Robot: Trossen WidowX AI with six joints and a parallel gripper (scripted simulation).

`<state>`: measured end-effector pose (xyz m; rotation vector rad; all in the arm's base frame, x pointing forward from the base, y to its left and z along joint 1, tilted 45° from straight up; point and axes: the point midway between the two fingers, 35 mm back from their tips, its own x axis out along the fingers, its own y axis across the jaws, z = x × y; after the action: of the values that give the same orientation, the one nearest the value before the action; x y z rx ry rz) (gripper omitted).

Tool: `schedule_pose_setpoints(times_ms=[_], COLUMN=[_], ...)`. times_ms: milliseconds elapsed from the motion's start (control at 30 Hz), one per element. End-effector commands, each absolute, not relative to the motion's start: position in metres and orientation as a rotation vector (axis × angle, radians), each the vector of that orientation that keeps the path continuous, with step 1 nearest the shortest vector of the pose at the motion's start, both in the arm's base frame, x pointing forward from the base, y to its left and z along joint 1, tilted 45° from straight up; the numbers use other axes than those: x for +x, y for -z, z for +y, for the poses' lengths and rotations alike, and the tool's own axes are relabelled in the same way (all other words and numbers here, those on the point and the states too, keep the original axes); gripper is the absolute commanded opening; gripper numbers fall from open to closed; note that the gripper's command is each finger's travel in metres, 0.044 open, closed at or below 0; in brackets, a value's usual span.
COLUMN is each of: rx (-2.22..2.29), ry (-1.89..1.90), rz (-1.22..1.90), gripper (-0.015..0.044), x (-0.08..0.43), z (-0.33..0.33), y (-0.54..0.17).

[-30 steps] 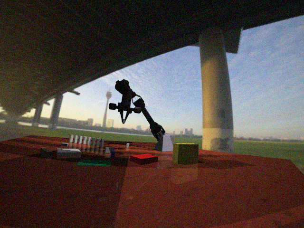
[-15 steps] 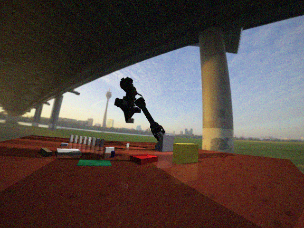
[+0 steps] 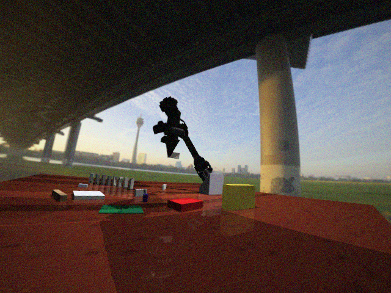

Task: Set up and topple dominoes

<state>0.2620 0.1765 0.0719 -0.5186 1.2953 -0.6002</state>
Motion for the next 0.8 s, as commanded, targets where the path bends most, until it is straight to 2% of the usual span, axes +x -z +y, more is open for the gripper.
schedule_pose_setpoints(times_ms=[0,333,767], rx=[-1.275,-1.684,-1.692], ry=[-0.050,-0.492,-0.502], rz=[1.559,1.603,1.603], gripper=[0.0025,0.0025,0.0025], x=[0.238,0.227,0.227], z=[0.198,0.206,0.207], y=[-0.038,-0.027,-0.027])
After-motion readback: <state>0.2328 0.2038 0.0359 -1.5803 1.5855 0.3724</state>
